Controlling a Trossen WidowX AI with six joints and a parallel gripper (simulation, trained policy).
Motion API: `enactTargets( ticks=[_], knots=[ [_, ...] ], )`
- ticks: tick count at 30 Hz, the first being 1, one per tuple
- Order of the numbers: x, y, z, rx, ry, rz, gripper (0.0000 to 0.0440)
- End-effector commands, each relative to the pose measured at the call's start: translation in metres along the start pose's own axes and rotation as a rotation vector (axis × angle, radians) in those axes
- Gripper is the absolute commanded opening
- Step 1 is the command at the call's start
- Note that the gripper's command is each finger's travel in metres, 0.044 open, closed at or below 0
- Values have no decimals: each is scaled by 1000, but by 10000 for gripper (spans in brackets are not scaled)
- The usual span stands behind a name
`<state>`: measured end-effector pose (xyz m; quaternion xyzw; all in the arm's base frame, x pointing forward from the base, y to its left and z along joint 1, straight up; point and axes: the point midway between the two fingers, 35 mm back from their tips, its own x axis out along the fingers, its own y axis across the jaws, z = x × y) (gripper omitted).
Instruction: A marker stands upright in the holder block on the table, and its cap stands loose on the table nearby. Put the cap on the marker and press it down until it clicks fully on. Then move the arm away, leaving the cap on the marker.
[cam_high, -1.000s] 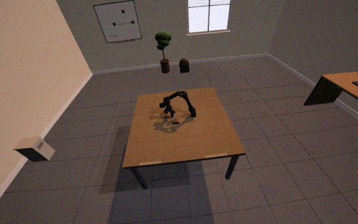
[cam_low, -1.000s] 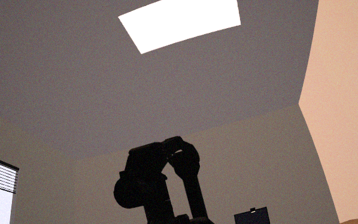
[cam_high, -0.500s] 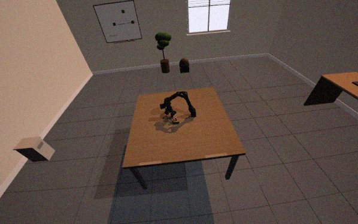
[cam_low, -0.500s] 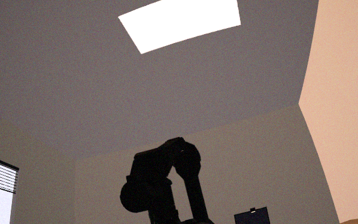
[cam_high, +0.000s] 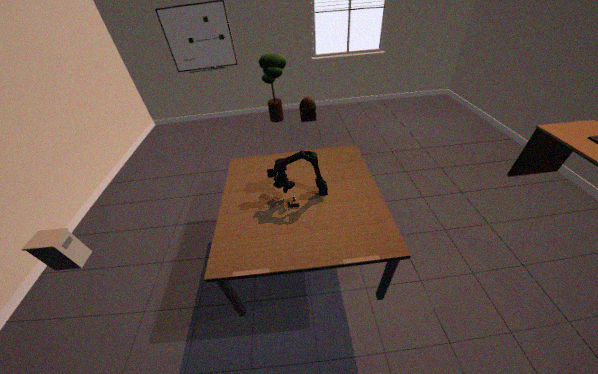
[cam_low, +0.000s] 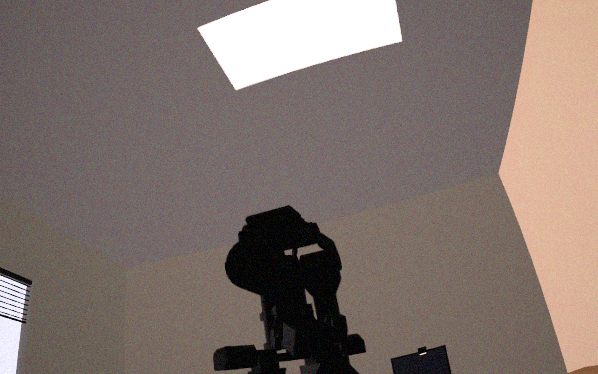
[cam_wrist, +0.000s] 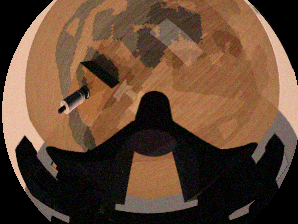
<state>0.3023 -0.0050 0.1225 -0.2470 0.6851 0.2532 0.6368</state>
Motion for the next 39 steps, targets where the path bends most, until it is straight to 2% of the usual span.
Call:
enactTargets(
  ticks=[1, 23, 39],
  knots=[
    [-15, 13, 5, -34, -10, -8, 45],
    [-45, 94, 6, -163, 14, 29, 6],
    [-29, 106, 7, -205, 34, 37, 0]
  ],
)
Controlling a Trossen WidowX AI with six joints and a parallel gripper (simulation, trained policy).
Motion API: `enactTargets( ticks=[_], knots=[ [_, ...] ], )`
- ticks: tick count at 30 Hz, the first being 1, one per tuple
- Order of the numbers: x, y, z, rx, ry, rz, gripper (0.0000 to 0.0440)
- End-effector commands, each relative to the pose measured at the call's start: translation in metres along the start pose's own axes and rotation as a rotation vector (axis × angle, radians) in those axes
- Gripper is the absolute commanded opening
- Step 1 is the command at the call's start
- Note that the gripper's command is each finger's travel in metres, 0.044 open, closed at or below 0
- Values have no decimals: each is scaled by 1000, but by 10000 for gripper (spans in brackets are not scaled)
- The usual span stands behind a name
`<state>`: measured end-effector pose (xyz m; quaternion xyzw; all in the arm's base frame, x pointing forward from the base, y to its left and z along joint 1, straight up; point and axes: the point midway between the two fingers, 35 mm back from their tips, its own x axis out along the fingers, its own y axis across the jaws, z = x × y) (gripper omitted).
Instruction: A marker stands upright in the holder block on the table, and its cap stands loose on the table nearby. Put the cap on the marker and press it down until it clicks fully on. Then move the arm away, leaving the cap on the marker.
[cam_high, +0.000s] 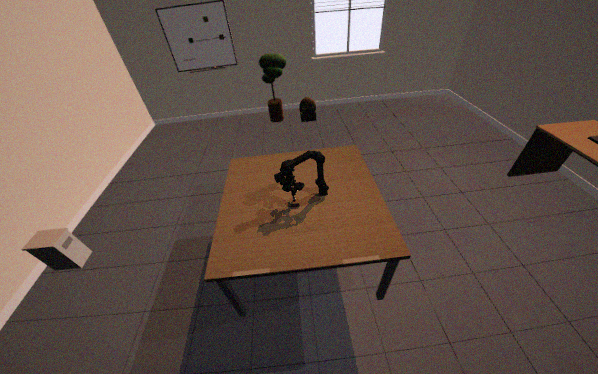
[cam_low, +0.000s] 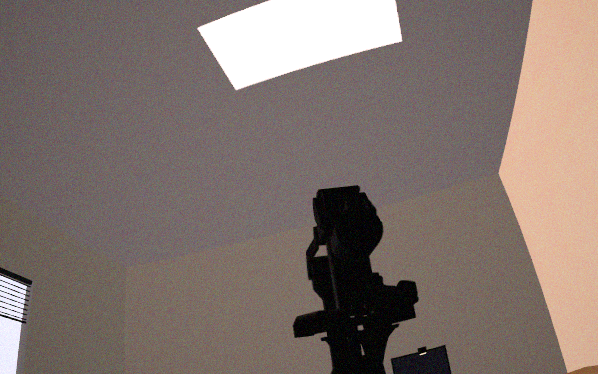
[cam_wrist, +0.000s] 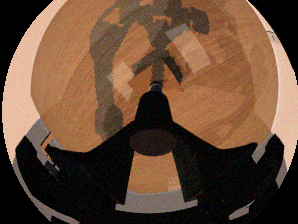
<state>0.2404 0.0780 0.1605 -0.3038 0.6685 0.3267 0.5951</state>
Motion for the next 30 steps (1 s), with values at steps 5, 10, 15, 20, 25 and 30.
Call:
enactTargets(
  ticks=[5, 10, 15, 20, 25, 30],
  knots=[
    [16, 1, 1, -12, 11, 15, 0],
    [28, 0, 2, -31, 16, 29, 0],
    [41, 0, 2, -49, 20, 42, 0],
    [54, -1, 3, -73, 20, 47, 1],
    [63, -2, 4, -102, 17, 40, 5],
    [72, -3, 3, -124, 21, 36, 36]
  ],
)
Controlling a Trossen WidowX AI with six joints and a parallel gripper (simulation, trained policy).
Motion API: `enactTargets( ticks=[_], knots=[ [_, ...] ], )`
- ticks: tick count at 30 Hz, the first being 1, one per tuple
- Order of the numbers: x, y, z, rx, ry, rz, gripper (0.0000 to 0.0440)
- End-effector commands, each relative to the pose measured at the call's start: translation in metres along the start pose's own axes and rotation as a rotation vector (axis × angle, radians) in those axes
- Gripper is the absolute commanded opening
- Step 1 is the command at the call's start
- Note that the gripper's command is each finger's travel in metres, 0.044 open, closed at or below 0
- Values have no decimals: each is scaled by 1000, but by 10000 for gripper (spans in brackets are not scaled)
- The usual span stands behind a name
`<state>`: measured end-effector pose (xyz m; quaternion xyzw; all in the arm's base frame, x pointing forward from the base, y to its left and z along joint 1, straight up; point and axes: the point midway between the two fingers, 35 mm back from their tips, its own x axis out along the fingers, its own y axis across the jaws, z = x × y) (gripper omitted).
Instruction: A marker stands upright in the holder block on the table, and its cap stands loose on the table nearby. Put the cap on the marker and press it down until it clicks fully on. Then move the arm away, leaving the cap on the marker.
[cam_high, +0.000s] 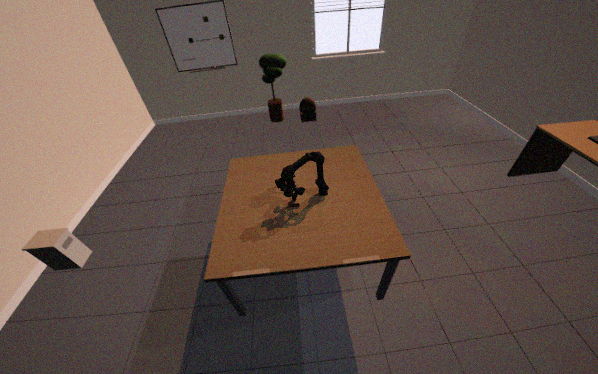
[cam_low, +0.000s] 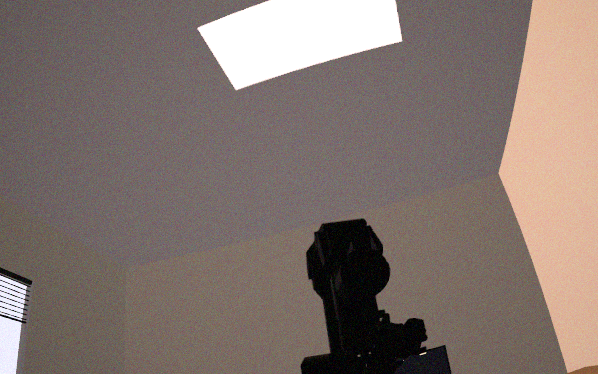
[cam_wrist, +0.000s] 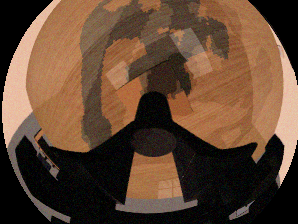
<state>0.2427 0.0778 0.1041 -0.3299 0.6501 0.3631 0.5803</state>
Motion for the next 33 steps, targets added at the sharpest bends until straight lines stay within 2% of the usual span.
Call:
enactTargets(
  ticks=[1, 33],
  knots=[
    [17, 6, -4, -27, 33, 42, 41],
    [26, -6, -8, -131, 34, -22, 95]
  ],
)
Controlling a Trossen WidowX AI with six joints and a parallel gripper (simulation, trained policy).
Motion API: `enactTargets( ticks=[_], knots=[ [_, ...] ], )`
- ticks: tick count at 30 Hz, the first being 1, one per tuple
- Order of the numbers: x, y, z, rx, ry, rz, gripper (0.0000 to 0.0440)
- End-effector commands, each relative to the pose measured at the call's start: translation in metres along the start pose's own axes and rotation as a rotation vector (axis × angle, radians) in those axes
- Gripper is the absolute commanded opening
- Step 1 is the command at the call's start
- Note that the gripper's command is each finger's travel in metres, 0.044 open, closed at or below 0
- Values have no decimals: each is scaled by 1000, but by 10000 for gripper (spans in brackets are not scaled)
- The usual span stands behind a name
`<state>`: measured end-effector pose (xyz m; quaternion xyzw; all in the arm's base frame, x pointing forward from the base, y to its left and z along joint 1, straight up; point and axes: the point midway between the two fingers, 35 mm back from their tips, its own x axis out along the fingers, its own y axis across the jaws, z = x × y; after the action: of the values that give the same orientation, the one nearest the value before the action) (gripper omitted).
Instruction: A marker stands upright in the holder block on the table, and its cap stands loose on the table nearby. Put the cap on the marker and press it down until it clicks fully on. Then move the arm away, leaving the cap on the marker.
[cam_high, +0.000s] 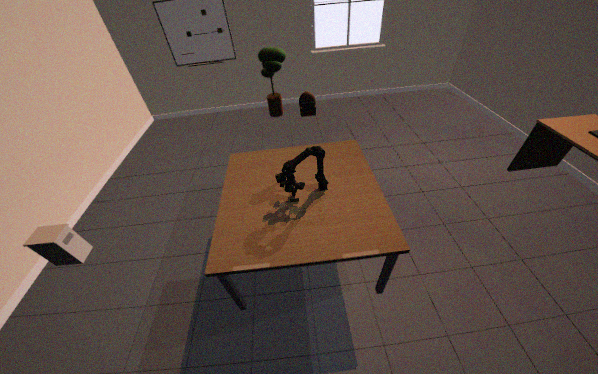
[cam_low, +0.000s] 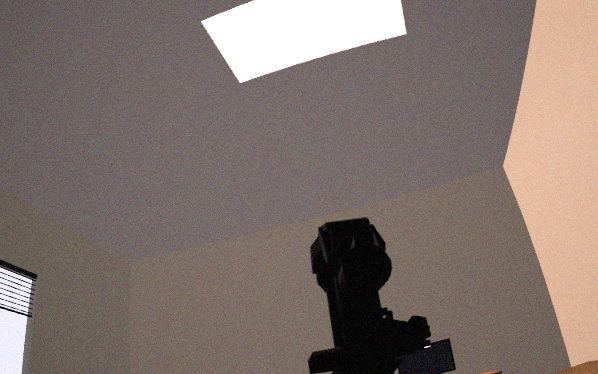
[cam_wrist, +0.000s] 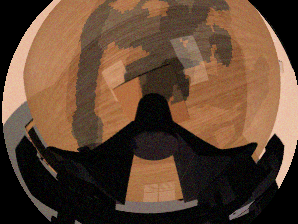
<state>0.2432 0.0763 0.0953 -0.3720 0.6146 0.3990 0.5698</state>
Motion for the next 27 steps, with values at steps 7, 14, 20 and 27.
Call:
enactTargets(
  ticks=[7, 14, 20, 27],
  knots=[
    [18, -3, -8, -10, 55, 8, 108],
    [18, -4, -9, -17, 55, 5, 120],
    [18, -4, -9, -22, 56, 3, 131],
    [18, -4, -9, -28, 57, 1, 144]
  ],
)
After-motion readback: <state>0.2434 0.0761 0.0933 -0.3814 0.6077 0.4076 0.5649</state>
